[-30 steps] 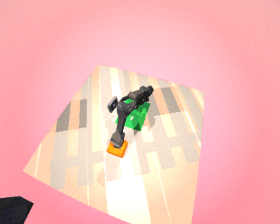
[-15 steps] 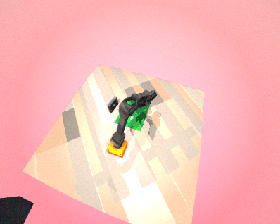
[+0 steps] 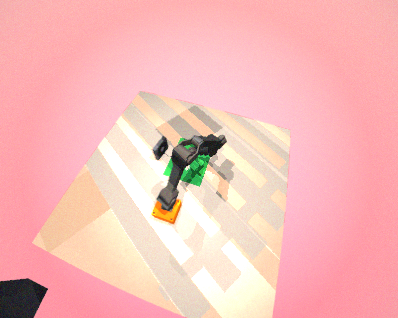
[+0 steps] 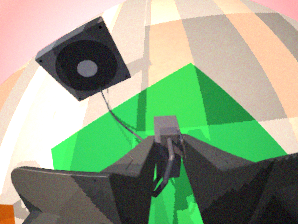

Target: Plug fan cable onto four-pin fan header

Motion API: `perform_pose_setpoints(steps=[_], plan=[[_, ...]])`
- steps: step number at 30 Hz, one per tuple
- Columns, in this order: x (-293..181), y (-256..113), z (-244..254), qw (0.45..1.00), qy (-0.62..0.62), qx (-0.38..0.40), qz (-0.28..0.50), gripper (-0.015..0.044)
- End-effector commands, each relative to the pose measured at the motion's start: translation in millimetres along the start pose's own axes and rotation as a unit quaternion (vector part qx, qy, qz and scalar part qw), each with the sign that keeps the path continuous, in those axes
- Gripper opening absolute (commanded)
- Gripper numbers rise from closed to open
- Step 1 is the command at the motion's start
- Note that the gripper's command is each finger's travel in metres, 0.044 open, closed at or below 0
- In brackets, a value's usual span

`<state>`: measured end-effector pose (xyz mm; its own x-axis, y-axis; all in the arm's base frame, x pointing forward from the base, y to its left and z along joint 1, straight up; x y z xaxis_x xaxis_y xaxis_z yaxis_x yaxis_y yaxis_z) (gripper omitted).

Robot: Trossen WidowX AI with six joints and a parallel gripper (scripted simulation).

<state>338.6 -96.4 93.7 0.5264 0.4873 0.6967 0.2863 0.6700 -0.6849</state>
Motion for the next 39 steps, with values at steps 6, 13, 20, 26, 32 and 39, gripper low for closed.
perform_pose_setpoints(steps=[6, 13, 20, 26, 32, 39], plan=[[-13, -2, 1, 0.998, -0.009, 0.001, -0.067, 0.0000], [-22, -5, 0, 0.993, -0.017, -0.004, -0.118, 0.0000], [-30, -9, 1, 0.986, -0.027, -0.012, -0.167, 0.0000], [-37, -13, 2, 0.977, -0.035, -0.022, -0.208, 0.0000], [-44, -17, 3, 0.967, -0.044, -0.034, -0.248, 0.0000], [-52, -22, 4, 0.953, -0.054, -0.051, -0.293, 0.0000]])
Point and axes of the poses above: the point midway between the two fingers, 35 mm back from their tips, its own y axis out along the fingers, its own z axis across the jaws, x = y × z, the point moved 7 cm from there along -y, back along the fingers, and after that the axes turned 6 degrees about y, right-handed, at the moved point
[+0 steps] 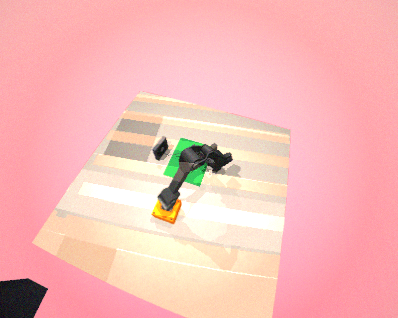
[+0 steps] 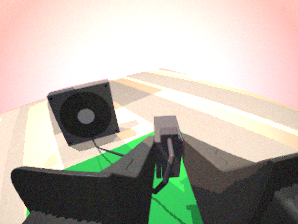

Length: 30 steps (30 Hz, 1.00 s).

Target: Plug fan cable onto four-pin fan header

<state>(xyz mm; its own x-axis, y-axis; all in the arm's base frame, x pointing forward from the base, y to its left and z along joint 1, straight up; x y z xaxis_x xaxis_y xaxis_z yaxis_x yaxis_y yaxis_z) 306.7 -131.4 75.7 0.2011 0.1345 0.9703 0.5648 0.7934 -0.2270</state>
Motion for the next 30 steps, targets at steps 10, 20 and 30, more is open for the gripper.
perform_pose_setpoints(steps=[10, 20, 30], plan=[[3, -4, 1, 1.000, -0.003, -0.006, -0.014, 0.0000], [7, -5, 3, 1.000, -0.004, -0.006, -0.015, 0.0000], [6, -5, 3, 1.000, -0.004, -0.006, -0.015, 0.0000]])
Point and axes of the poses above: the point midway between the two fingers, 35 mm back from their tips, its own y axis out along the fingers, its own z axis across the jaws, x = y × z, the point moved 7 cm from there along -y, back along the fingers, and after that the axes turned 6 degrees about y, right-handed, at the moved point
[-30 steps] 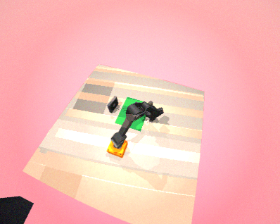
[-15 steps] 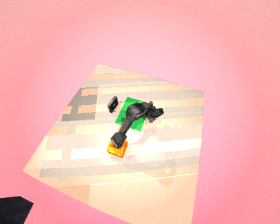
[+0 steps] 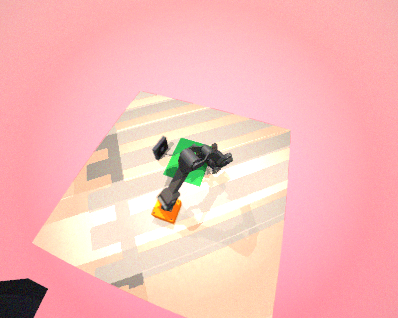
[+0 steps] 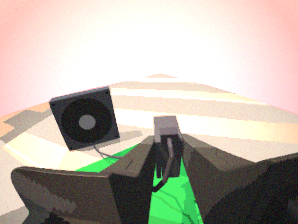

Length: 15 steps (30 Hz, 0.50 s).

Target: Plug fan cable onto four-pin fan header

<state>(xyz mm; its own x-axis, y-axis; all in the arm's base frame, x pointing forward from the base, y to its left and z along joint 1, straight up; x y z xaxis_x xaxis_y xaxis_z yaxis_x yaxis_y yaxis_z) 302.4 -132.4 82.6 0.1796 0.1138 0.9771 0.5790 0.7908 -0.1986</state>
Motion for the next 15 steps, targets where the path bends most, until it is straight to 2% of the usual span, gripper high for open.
perform_pose_setpoints(steps=[1, 15], plan=[[-1, 0, -1, 1.000, -0.001, 0.000, 0.000, 0.0000], [-14, -1, -1, 1.000, 0.000, 0.000, 0.000, 0.0000]])
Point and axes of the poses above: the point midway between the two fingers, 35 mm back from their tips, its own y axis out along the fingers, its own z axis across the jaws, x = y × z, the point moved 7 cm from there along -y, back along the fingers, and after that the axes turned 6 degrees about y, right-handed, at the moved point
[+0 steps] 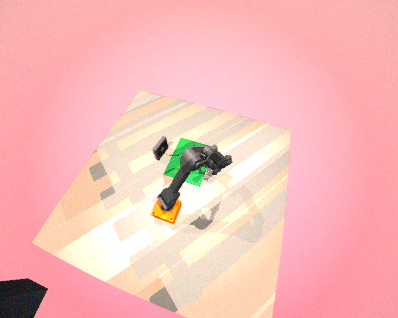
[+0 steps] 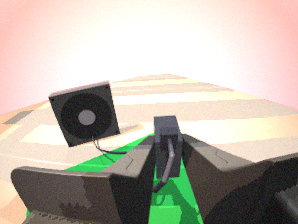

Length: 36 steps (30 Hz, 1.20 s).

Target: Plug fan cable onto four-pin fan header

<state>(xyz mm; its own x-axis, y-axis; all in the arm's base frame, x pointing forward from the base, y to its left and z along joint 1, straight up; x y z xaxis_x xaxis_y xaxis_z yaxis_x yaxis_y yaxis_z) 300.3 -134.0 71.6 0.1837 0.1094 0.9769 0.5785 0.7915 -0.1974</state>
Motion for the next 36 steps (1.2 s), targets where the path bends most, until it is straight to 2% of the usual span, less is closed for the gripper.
perform_pose_setpoints(steps=[1, 36], plan=[[-3, -1, -1, 1.000, -0.003, -0.001, 0.001, 0.0000], [-33, 1, -5, 1.000, -0.003, -0.001, 0.001, 0.0000]])
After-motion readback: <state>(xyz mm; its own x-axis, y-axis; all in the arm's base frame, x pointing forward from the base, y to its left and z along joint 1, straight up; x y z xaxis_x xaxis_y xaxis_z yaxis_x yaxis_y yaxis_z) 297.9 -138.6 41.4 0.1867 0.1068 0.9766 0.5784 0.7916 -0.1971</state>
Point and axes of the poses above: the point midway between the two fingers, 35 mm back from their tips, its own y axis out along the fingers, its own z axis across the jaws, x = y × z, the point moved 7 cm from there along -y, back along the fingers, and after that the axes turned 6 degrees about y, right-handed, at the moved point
